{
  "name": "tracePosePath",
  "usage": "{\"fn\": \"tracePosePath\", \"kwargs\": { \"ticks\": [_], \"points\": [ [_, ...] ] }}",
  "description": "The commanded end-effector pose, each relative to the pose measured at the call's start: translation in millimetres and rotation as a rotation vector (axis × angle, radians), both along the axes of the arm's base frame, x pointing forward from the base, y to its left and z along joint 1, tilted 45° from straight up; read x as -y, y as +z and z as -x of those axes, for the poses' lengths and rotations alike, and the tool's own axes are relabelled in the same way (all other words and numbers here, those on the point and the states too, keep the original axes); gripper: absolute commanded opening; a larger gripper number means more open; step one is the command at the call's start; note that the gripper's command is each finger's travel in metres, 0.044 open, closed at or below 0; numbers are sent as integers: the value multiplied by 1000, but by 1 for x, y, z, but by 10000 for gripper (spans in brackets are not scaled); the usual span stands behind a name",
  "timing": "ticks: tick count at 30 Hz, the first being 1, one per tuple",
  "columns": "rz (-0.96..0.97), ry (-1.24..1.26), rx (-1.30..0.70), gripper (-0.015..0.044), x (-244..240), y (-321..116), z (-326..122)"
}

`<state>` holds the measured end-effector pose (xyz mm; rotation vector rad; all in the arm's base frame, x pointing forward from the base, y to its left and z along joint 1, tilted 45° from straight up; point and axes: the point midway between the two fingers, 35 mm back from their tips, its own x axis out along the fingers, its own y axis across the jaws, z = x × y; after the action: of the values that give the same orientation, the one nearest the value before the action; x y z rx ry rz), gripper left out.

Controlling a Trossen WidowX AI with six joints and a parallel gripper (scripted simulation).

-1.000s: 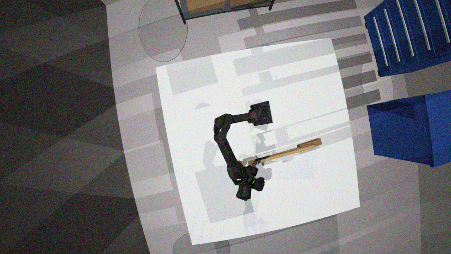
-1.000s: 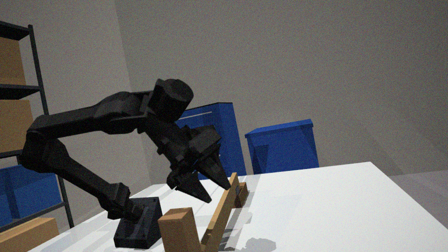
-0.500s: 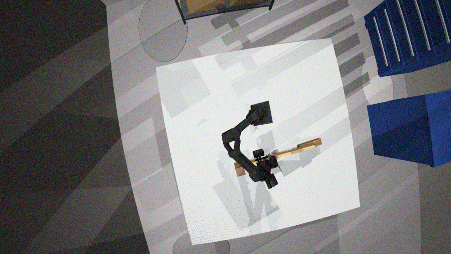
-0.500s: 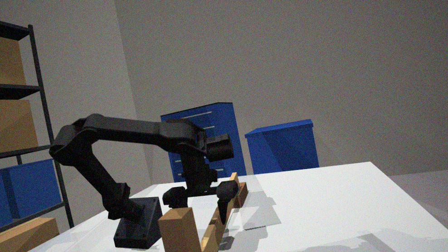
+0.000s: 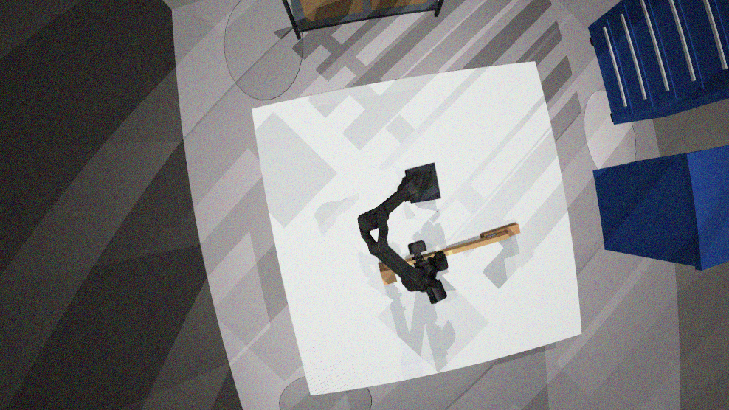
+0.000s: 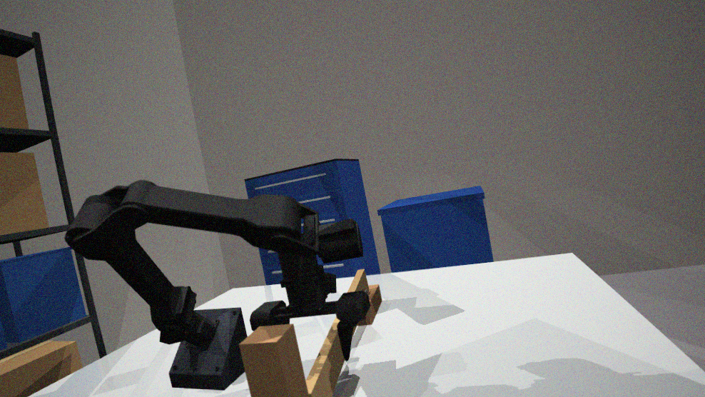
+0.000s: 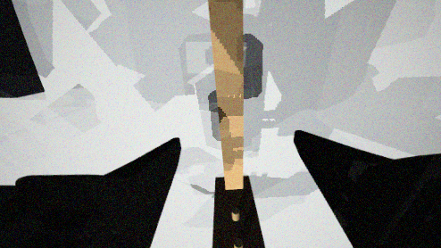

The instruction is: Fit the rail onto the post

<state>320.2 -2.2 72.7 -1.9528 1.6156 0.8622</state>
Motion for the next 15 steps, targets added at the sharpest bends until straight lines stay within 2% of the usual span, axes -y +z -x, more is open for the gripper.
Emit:
{"fn": "tracePosePath", "kwargs": {
  "ticks": [1,15],
  "points": [
    [7,-2,-7,440,7,-5,0],
    [7,-2,-7,440,23,-21,-2]
  ]
}}
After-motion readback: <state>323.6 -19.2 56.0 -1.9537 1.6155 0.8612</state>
